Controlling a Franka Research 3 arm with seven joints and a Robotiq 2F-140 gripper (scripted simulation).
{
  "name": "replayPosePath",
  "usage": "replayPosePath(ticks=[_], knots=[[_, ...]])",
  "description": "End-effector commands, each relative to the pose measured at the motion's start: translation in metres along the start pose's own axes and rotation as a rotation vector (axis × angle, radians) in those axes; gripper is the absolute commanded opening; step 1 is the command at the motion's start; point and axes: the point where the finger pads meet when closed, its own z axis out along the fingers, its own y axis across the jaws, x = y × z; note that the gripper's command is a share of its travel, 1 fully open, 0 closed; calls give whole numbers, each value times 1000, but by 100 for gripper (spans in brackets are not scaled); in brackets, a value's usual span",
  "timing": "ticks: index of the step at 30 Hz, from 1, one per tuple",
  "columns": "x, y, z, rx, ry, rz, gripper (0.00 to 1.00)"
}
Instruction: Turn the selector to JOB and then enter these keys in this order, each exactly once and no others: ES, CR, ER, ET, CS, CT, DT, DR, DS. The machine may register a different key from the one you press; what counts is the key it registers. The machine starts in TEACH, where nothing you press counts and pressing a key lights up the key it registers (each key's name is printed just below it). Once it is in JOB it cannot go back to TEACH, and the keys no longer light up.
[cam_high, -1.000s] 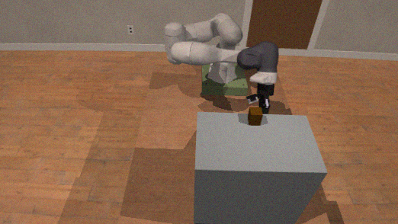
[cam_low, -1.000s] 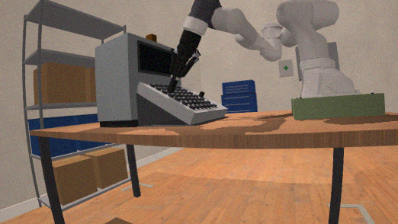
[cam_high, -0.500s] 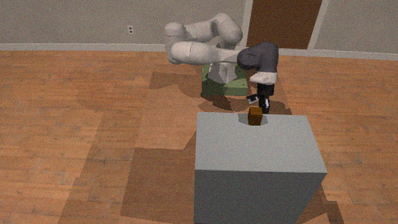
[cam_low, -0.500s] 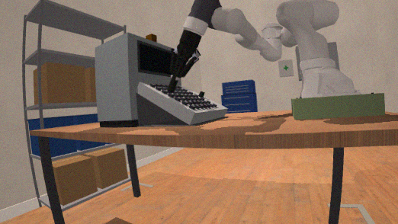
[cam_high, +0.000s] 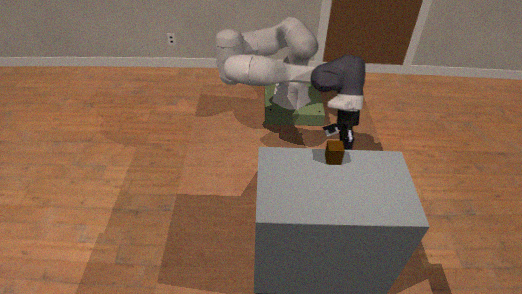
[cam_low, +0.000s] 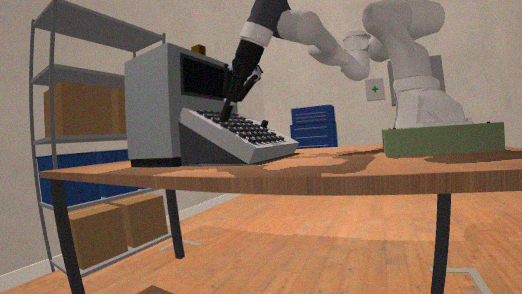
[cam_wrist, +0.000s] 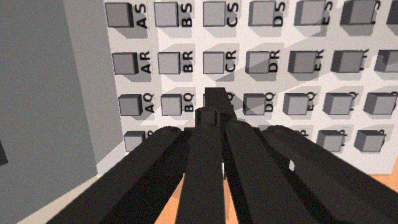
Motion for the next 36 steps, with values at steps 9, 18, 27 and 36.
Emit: replayPosePath(ticks=[9, 18, 27, 36], knots=[[-1, -1, 1, 2, -4, -2, 10], [-1, -1, 1, 2, -4, -2, 10], [-1, -1, -1, 2, -4, -2, 10], [-1, -1, -7, 2, -4, -2, 10]])
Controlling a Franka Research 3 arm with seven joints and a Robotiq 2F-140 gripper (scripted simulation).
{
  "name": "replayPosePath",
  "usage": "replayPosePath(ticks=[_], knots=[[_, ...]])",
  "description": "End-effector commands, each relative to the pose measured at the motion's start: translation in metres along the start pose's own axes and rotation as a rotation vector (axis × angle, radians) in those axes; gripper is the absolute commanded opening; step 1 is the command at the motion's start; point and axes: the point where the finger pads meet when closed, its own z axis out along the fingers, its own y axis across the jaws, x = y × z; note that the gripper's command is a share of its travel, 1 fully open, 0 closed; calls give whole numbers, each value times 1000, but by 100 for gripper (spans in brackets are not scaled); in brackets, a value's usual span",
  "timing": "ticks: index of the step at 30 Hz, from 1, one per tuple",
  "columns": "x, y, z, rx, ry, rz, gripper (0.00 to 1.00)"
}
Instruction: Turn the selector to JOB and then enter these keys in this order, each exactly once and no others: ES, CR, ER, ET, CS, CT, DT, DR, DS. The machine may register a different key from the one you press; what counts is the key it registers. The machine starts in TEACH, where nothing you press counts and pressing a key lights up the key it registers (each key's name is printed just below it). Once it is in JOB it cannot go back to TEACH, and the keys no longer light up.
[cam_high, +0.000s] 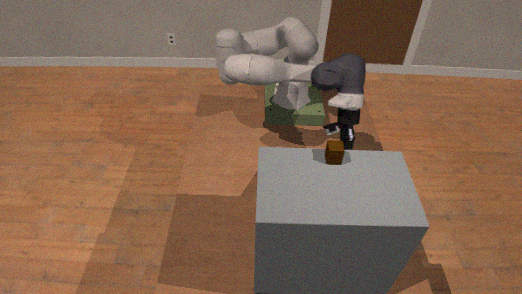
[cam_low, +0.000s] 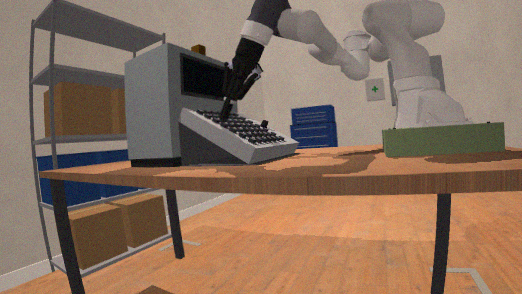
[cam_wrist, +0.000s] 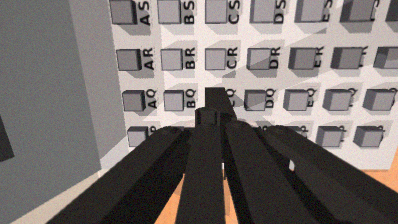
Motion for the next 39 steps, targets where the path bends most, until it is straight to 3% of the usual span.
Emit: replayPosePath(ticks=[1, 12, 31, 39], knots=[[1, 0, -4, -1, 1, -1, 10], [1, 0, -22, -1, 1, -1, 10], [1, 7, -28, -1, 1, -1, 10], [1, 64, -28, -1, 1, -1, 10]])
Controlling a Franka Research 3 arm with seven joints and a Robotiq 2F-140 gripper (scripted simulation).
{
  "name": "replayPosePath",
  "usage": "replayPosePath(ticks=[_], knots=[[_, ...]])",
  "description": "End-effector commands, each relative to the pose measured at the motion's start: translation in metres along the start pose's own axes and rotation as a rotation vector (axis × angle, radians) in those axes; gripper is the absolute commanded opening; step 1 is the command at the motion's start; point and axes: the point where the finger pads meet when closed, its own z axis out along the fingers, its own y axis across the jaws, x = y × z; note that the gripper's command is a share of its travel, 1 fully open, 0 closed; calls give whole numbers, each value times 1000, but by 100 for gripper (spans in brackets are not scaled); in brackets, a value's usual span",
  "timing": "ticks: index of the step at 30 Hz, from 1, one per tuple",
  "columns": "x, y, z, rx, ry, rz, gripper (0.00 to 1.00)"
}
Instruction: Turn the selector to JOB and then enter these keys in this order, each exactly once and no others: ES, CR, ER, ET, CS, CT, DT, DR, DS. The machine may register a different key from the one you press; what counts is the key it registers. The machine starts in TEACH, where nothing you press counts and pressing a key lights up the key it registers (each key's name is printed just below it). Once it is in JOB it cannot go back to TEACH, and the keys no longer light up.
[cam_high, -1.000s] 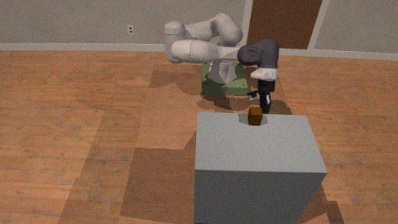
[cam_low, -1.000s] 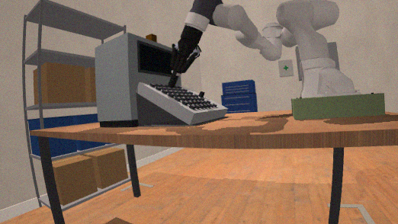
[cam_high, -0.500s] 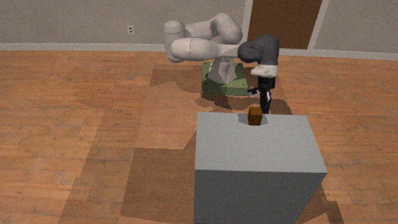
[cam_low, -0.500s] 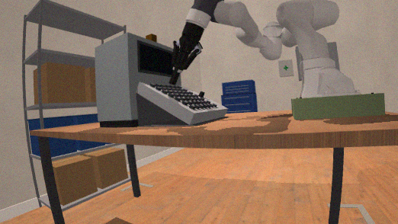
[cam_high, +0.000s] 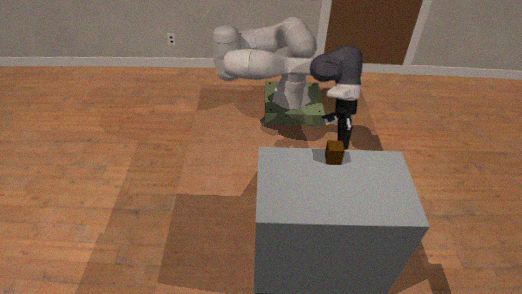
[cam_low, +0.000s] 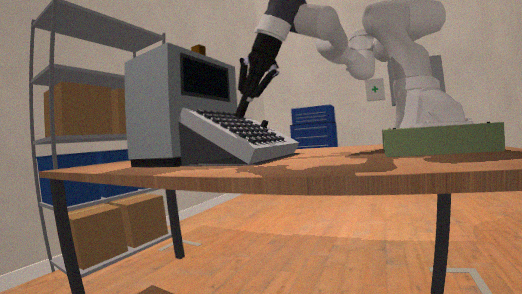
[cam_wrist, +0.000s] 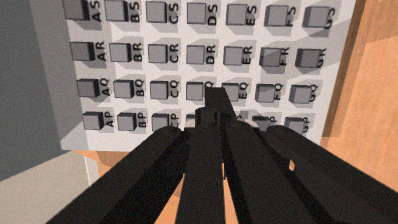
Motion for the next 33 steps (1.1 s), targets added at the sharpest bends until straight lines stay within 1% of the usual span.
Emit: replayPosePath(ticks=[1, 10, 24, 33], knots=[[0, 16, 0, 9, 1, 37, 10], [0, 17, 1, 9, 1, 36, 10], [0, 17, 20, 9, 1, 36, 10], [0, 17, 22, 9, 1, 37, 10]])
